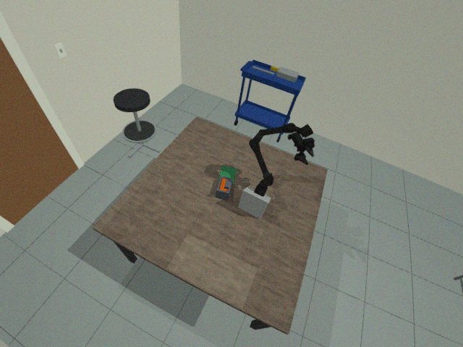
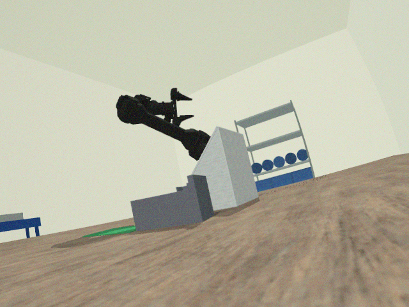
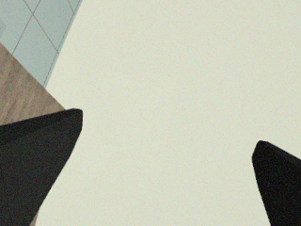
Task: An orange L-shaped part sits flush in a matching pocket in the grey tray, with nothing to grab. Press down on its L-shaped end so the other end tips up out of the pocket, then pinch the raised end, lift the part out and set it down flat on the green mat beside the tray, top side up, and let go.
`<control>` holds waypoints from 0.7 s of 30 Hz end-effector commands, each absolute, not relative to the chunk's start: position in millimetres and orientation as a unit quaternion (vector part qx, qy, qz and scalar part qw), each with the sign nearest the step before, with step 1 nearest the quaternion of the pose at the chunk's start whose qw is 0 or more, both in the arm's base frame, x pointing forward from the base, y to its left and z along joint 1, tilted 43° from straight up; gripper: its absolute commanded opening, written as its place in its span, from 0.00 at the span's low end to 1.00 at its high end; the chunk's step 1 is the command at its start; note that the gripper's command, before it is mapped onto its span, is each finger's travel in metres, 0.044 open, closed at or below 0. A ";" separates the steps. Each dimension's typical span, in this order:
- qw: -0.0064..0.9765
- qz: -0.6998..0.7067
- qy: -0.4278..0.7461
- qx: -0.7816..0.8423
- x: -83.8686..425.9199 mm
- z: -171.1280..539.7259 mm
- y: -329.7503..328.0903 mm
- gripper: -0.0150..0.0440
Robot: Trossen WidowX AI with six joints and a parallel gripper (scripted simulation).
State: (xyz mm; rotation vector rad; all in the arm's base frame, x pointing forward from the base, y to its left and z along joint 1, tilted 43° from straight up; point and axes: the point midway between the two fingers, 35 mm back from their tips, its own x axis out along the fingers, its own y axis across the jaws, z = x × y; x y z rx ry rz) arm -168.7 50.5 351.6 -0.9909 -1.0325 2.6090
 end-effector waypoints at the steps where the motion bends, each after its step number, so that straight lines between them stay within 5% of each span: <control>1: 0.079 0.874 -0.346 -0.332 -169.9 351.0 49.0 0.89; 9: -0.053 0.871 -0.369 -0.320 -200.4 329.0 -15.0 0.56; 21: -0.290 0.803 -0.443 -0.275 -179.2 283.6 -154.9 0.56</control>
